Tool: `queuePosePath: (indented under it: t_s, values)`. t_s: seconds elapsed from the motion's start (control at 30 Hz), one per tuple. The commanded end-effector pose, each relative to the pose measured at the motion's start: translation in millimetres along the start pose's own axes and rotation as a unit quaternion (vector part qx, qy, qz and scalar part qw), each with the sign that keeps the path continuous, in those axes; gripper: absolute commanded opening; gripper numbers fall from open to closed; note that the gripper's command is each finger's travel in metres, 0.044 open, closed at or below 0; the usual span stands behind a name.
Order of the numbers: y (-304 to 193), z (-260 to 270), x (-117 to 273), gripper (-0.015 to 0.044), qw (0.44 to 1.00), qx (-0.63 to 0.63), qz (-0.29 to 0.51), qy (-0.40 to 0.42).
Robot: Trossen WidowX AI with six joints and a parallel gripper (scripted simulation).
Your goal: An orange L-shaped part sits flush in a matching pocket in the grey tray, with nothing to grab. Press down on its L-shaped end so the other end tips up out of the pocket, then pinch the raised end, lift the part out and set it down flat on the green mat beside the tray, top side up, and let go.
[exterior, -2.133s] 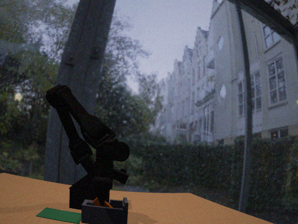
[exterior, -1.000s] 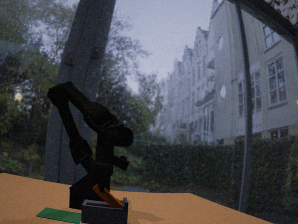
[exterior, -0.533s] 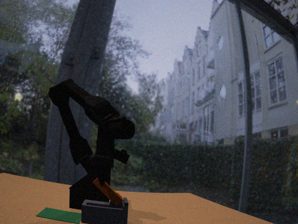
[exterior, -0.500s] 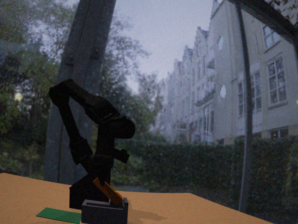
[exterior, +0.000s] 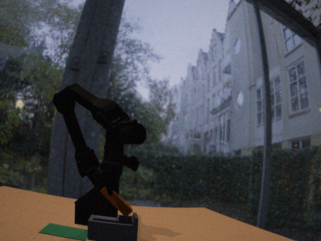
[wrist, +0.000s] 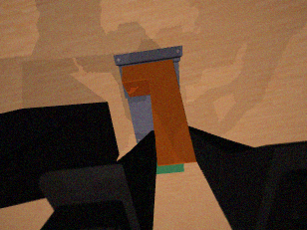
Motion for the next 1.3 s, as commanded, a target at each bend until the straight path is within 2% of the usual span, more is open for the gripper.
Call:
queuePosePath:
  t_s: [0.0,1.27]
  values:
    - [-3,-1,2,0.0,1.0,-0.004,-0.003,0.001]
    - [-164,-3,-2,0.0,1.0,-0.003,0.002,0.001]
Point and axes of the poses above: the point midway between the two fingers, 35 mm back from their tips, its own x axis back along the fingers, its own z axis across the jaws, y = z × x, the point moved 8 cm from there along x, back along the fingers, and after that the axes turned 6 degrees about -x, right-handed, at the moved point
